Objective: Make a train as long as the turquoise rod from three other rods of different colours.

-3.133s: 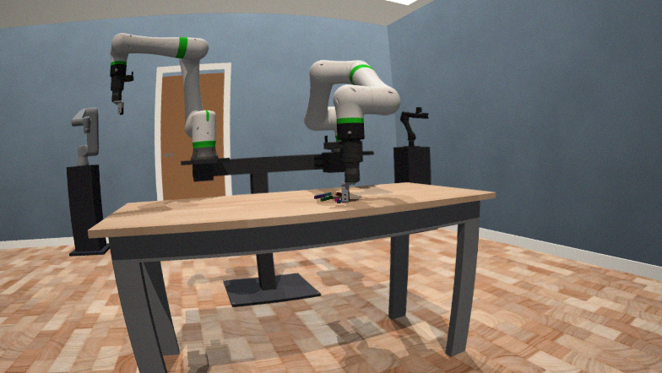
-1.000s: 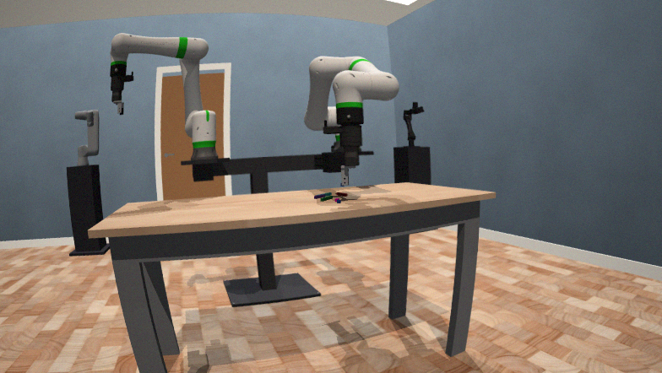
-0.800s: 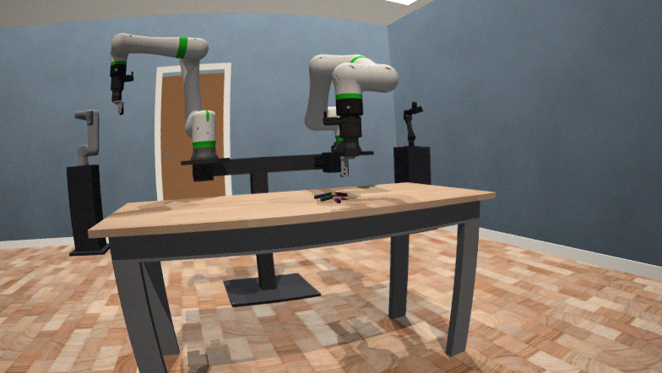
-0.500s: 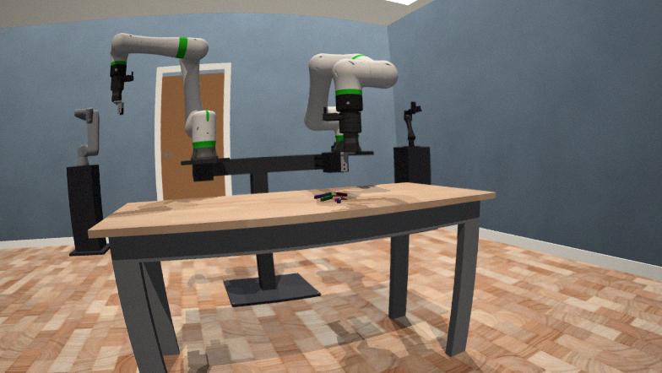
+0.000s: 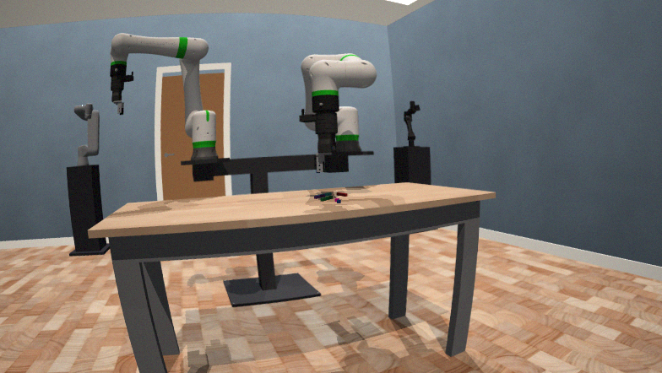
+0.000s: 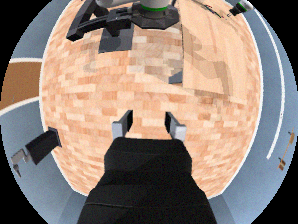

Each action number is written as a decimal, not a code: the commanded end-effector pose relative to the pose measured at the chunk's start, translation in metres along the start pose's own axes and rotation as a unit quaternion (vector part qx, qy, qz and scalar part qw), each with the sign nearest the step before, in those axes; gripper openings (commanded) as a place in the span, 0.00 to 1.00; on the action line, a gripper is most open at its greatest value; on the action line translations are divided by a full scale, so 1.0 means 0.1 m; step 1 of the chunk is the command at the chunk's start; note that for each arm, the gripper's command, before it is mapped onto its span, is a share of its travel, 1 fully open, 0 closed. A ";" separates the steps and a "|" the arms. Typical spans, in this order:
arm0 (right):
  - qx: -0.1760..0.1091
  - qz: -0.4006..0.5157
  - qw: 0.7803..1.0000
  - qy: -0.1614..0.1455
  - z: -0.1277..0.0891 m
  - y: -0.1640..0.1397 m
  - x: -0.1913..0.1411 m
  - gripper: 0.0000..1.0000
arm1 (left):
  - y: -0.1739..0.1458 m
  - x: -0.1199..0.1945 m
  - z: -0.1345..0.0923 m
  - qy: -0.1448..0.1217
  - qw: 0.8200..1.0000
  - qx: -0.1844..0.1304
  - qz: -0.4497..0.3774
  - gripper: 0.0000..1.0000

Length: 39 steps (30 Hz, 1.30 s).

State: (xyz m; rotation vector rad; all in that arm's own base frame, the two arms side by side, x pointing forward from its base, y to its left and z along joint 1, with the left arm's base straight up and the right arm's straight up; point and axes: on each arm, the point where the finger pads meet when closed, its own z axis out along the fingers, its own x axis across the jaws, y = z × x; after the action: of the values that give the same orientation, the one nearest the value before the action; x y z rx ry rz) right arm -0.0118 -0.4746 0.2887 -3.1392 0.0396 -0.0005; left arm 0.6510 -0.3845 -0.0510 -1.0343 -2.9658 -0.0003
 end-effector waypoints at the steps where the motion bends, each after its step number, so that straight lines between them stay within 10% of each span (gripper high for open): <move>1: -0.001 0.000 1.000 0.000 -0.01 0.00 0.00 1.00 | -0.42 -0.06 -0.02 -0.001 0.999 0.000 0.044 0.24; 30: -0.001 0.000 1.000 0.000 -0.01 0.00 0.00 1.00 | -2.72 0.16 -0.02 -0.001 0.957 0.000 0.291 0.24; 39: -0.001 0.000 1.000 0.000 -0.01 0.00 0.00 1.00 | -2.79 0.18 -0.02 -0.001 0.954 0.000 0.299 0.24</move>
State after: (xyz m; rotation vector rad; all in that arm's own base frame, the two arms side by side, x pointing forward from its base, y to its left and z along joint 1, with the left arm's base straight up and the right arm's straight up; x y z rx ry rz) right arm -0.0118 -0.4746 0.2887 -3.1392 0.0396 -0.0005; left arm 0.4638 -0.5906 -0.0508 -1.8708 -2.5236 -0.0001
